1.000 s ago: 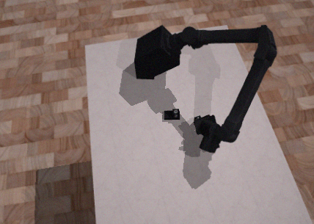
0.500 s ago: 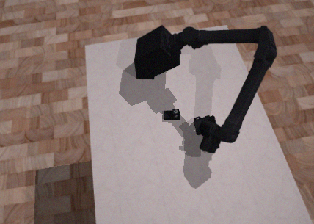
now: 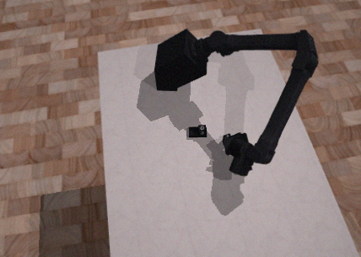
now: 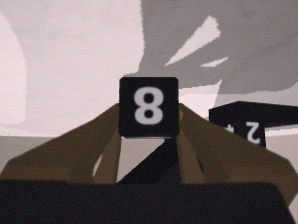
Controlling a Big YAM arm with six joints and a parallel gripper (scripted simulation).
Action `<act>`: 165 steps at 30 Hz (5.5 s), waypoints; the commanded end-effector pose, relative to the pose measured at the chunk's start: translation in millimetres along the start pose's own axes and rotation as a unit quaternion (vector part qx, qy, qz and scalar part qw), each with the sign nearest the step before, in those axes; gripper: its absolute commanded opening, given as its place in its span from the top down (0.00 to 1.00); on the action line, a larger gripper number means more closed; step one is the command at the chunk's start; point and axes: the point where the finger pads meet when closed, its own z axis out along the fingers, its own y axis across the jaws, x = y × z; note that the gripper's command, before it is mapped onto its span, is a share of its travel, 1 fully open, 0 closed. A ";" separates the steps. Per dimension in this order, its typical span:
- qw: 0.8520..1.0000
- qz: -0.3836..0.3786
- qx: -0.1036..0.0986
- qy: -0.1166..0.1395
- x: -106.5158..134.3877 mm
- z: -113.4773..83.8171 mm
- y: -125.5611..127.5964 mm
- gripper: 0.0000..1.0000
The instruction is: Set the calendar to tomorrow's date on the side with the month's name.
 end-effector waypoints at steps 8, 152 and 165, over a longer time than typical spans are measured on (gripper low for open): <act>1.000 -0.002 0.003 0.002 -7.4 2.6 4.0 0.73; 0.965 0.005 0.006 -0.262 55.2 -59.9 -1.5 0.34; 0.948 0.005 0.008 -0.320 55.1 -58.8 -2.5 0.34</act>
